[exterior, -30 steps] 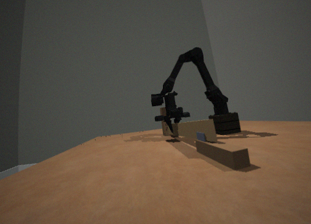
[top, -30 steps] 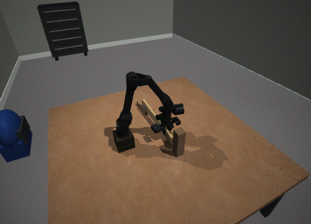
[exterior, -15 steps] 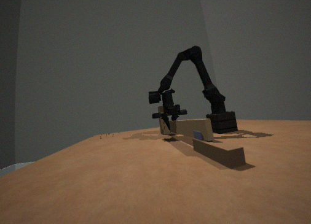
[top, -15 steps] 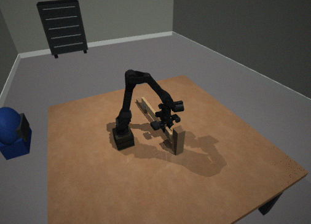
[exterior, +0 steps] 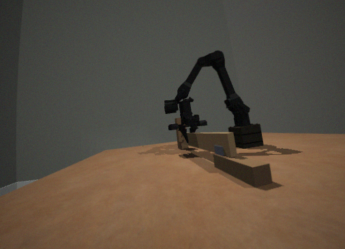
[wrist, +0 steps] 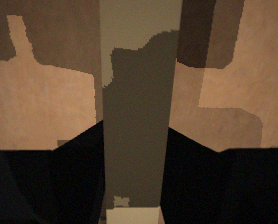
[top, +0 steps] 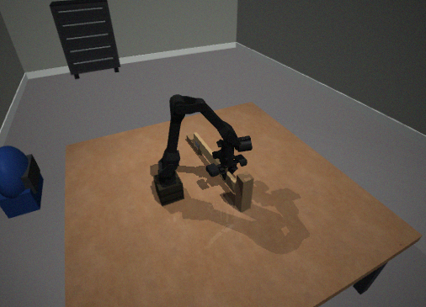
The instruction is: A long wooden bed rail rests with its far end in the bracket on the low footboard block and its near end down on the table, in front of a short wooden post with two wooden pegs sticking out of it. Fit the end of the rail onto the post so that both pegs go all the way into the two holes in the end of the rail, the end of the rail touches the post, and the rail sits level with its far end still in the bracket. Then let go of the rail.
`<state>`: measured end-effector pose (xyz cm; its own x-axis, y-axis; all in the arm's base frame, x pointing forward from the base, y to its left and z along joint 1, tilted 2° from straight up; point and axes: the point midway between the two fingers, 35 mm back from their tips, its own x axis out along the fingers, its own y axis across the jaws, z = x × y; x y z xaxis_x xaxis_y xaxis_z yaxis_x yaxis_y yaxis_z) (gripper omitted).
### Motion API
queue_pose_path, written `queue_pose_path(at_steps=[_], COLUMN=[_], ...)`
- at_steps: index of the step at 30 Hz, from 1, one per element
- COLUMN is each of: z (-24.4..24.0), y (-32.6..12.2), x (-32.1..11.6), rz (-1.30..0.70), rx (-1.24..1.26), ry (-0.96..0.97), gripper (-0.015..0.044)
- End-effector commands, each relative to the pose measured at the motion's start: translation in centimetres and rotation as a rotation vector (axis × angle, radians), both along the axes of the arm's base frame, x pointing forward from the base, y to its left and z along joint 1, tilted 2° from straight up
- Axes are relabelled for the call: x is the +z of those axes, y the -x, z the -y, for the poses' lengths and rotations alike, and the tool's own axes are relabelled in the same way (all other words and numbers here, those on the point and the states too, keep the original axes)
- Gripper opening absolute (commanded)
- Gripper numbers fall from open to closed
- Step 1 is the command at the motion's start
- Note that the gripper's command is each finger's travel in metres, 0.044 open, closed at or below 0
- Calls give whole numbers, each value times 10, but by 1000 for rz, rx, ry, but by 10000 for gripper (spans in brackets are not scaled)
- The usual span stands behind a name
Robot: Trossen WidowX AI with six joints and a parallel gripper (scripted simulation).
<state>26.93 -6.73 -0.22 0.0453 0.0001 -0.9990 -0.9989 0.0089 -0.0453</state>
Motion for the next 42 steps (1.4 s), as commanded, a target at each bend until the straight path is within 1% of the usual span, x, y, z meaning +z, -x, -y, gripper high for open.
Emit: queue_pose_path(at_steps=[1,14,31,42], z=[0,0,0,0], y=[-3,-3,-2,0], x=[6,12,5,10], rz=[14,14,14,14], rx=[0,0,0,0], ry=[-2,-2,-2,-2], gripper=[0,0,0,0])
